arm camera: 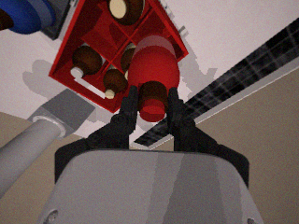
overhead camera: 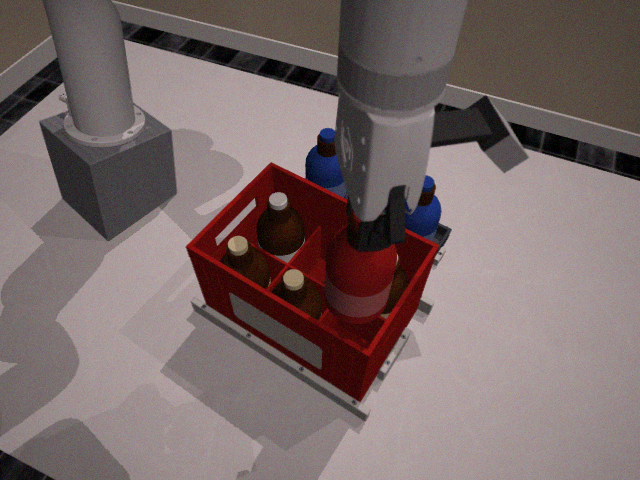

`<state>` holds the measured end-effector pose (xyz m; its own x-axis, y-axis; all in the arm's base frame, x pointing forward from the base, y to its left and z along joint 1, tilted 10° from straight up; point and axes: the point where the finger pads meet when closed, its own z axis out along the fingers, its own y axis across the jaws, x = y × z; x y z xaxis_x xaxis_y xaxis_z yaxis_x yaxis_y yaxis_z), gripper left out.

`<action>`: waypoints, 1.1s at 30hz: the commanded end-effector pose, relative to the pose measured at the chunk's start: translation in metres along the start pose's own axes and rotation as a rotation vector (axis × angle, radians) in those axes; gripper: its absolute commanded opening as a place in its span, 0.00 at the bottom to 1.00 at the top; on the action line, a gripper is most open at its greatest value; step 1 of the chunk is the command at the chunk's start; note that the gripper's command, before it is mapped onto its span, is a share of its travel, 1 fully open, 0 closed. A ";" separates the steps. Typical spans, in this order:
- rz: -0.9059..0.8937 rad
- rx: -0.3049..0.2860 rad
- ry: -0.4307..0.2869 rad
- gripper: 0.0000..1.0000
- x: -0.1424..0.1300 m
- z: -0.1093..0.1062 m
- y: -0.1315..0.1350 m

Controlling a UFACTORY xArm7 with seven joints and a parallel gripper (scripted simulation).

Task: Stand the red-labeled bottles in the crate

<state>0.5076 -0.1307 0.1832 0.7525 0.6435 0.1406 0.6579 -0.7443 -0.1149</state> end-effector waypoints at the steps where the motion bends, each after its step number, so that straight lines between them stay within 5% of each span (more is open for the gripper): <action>1: 0.000 -0.005 0.003 0.00 0.000 -0.002 0.002; 33: 0.000 -0.005 0.003 0.00 0.000 0.000 0.002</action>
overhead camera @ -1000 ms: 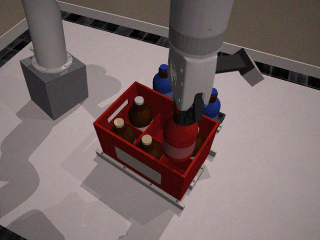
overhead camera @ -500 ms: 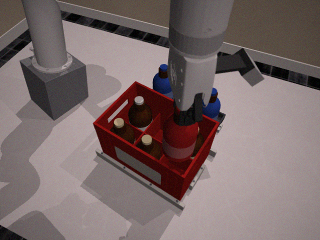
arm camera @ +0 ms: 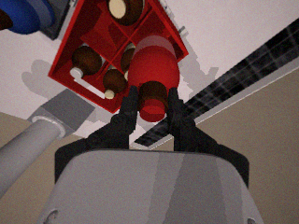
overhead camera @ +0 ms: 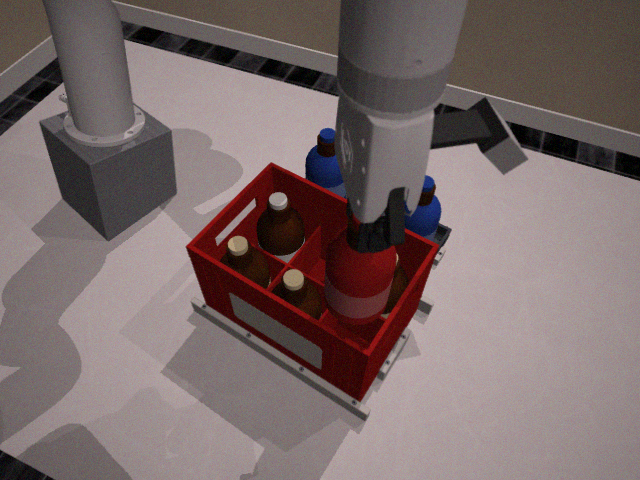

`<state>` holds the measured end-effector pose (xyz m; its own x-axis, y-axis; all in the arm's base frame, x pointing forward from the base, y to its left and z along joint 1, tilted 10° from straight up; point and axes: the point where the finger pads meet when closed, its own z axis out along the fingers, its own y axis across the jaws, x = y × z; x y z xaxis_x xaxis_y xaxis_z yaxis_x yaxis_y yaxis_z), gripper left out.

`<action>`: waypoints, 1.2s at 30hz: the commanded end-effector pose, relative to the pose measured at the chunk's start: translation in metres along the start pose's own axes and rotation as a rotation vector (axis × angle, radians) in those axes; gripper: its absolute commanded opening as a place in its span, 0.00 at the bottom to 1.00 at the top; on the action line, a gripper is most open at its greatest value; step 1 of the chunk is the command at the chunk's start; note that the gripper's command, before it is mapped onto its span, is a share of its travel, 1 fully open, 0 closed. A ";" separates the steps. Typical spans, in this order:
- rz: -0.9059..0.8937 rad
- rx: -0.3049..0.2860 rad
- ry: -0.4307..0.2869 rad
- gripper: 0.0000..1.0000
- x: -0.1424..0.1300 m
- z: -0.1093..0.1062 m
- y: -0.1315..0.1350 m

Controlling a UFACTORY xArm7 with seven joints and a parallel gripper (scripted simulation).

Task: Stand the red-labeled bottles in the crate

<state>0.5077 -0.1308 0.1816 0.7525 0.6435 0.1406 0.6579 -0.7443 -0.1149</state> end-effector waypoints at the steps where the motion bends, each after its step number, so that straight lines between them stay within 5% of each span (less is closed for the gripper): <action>1: 0.000 -0.005 0.003 0.00 0.000 0.000 0.001; 36: 0.000 -0.005 0.003 0.00 0.000 0.032 0.002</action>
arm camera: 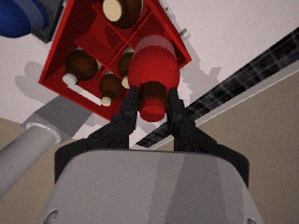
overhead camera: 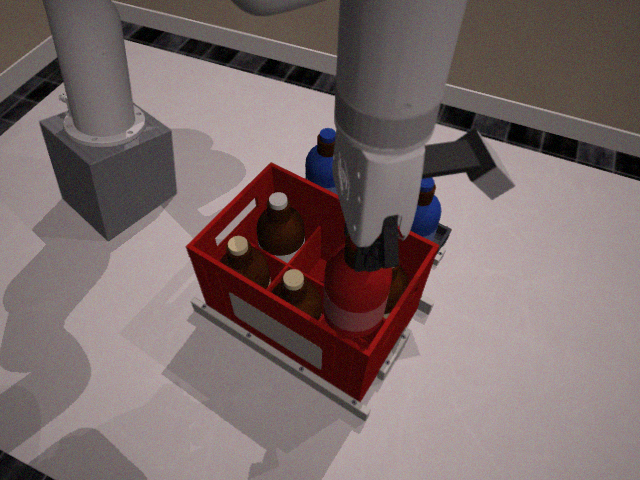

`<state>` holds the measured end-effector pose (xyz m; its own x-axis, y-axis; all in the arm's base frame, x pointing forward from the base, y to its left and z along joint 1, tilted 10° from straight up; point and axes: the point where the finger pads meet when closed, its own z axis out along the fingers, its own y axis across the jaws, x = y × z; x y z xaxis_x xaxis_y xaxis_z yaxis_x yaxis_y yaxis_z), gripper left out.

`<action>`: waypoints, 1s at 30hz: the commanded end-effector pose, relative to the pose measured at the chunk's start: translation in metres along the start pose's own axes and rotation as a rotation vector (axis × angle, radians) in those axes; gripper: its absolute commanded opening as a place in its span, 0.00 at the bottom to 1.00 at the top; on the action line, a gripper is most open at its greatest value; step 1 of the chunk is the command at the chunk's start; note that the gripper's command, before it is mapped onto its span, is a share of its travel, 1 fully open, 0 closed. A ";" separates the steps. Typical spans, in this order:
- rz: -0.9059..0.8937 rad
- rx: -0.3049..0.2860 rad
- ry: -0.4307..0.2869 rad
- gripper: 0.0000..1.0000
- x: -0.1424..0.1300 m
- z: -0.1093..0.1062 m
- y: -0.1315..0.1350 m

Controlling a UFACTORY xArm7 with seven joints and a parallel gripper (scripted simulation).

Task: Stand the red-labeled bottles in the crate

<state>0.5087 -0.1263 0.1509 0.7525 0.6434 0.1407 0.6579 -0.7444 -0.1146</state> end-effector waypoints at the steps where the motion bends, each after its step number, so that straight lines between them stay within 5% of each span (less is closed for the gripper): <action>1: 0.000 -0.005 0.003 0.00 0.001 0.001 0.001; 30: 0.000 -0.005 0.003 0.00 0.000 0.004 0.001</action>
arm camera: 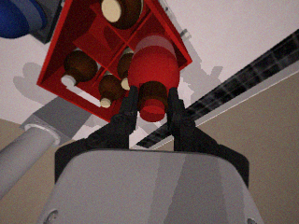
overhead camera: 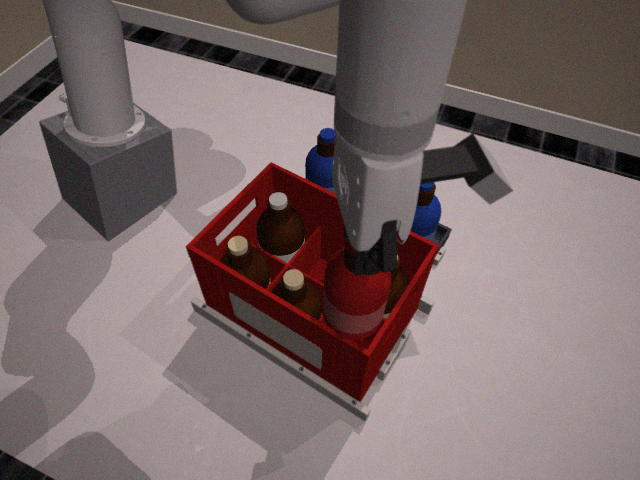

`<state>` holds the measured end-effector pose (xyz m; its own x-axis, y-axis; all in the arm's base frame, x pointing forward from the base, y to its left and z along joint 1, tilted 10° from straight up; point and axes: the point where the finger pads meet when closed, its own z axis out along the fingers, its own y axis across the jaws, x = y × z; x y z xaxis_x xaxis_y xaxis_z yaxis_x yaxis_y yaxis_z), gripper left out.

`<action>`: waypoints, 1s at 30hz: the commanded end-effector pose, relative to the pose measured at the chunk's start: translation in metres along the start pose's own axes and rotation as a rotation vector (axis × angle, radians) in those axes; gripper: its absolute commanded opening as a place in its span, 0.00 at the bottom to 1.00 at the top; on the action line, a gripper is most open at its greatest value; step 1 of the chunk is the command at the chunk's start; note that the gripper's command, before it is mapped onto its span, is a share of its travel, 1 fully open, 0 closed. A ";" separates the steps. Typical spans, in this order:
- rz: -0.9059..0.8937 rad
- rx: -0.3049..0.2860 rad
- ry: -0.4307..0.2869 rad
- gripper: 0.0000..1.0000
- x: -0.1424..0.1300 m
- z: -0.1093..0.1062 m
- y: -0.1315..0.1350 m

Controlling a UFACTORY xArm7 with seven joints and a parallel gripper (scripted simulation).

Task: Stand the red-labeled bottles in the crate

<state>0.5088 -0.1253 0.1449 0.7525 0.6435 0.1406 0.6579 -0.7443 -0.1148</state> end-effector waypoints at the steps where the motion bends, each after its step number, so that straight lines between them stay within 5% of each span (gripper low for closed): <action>1: 0.000 -0.005 0.003 0.00 0.001 -0.002 0.001; 30: 0.000 -0.005 0.003 0.00 0.001 0.019 0.002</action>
<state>0.5093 -0.1223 0.1284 0.7525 0.6435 0.1404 0.6579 -0.7443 -0.1150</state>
